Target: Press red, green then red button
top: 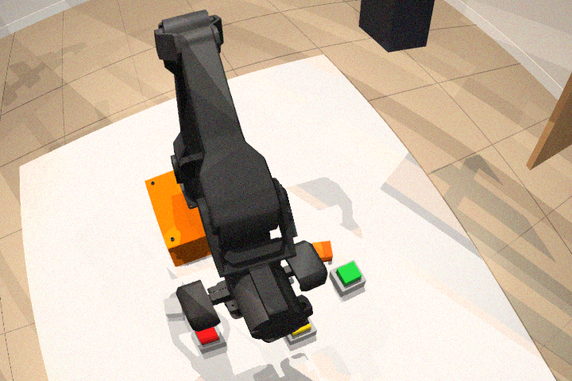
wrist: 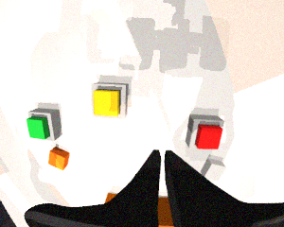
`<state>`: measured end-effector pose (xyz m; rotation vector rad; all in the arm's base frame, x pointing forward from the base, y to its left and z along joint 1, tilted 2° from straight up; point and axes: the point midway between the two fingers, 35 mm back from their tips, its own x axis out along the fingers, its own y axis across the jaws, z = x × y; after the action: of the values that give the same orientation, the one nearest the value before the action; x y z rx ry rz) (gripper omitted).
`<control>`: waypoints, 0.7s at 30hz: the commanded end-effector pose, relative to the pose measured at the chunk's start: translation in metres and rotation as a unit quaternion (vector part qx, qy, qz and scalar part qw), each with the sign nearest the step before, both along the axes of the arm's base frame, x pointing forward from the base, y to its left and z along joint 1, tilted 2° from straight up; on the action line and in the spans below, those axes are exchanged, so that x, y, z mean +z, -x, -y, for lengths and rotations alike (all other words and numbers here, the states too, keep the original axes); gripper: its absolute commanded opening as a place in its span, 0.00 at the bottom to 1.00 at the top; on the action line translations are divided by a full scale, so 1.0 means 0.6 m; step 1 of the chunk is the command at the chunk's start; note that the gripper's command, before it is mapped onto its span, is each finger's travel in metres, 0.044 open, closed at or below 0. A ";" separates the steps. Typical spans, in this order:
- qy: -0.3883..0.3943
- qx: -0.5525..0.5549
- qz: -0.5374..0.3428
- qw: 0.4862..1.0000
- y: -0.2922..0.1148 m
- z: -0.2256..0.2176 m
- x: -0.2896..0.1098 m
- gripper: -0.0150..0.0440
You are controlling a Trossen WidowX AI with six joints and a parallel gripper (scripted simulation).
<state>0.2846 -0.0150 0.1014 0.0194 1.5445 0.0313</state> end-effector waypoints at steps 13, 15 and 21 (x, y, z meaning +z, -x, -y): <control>0.006 0.000 -0.009 1.000 0.045 0.134 -0.108 0.29; 0.006 0.000 -0.009 1.000 0.046 0.134 -0.112 0.29; 0.006 0.000 -0.009 1.000 0.046 0.134 -0.119 0.29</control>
<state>0.2584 -0.0956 0.0349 0.0120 1.5618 0.0172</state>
